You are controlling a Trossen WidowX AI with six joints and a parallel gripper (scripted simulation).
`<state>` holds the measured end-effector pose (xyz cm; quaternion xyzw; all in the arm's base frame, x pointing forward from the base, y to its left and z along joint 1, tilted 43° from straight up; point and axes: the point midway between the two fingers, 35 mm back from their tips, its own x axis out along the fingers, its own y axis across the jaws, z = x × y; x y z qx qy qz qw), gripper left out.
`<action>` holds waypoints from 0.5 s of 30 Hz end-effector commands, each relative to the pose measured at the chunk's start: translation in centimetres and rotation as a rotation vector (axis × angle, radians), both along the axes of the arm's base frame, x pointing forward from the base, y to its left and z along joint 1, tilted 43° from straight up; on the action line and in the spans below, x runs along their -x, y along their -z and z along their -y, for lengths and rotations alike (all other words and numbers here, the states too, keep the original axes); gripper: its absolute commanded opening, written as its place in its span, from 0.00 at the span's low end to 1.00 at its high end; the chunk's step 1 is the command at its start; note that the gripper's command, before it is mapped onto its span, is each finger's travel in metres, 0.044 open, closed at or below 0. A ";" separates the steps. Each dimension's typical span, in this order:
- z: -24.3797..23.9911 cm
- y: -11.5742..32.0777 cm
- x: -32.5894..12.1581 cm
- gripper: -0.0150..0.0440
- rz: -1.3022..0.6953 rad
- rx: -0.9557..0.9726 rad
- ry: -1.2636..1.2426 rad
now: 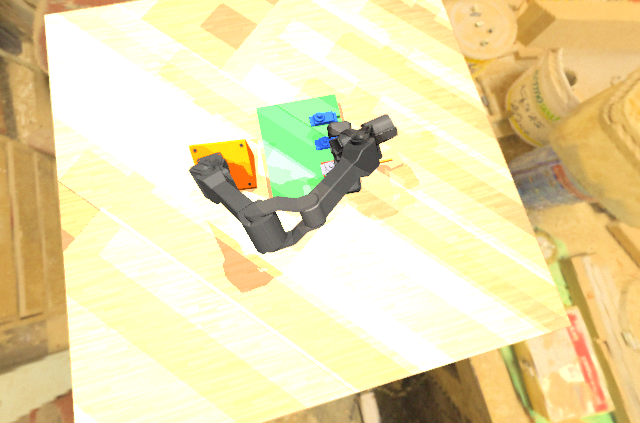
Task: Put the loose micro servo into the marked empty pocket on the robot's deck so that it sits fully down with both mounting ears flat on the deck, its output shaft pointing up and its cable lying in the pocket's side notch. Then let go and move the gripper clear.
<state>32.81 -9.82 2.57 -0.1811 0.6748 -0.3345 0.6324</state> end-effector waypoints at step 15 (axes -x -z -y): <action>-2.7 -2.2 0.2 0.62 -0.007 0.005 -0.014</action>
